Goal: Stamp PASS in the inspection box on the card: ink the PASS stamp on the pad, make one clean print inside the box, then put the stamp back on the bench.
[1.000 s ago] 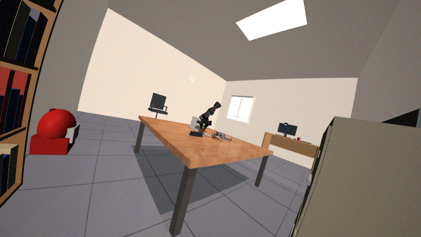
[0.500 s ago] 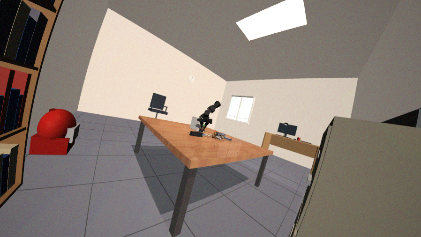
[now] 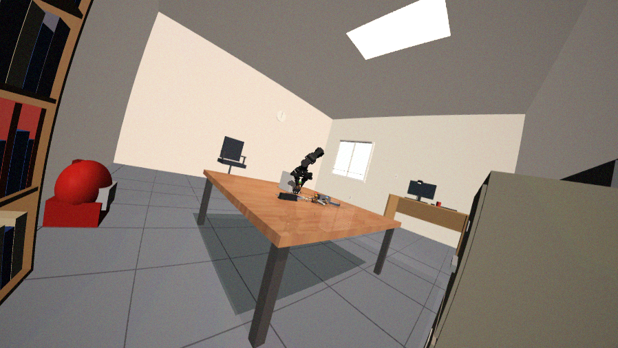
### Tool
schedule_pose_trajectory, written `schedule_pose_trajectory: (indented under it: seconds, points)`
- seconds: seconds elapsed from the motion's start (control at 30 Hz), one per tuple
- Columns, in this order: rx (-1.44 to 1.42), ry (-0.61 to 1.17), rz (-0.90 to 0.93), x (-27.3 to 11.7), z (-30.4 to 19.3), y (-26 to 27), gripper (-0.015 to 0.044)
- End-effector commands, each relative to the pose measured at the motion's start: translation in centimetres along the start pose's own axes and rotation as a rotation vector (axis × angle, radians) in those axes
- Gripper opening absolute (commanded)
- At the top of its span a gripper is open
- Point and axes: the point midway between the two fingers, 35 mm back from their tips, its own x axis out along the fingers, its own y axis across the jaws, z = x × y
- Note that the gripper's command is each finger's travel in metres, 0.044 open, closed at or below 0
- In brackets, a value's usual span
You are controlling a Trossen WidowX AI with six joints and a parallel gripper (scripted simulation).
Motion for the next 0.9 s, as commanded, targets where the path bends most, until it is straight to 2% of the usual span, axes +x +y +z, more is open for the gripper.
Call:
schedule_pose_trajectory:
  seconds: [0.0,0.87]
  points:
    - [0.089,0.000,-0.006,-0.3,0.0,1.1,0.0000]
    - [0.832,0.002,-0.003,-0.4,-1.2,8.5,0.0000]
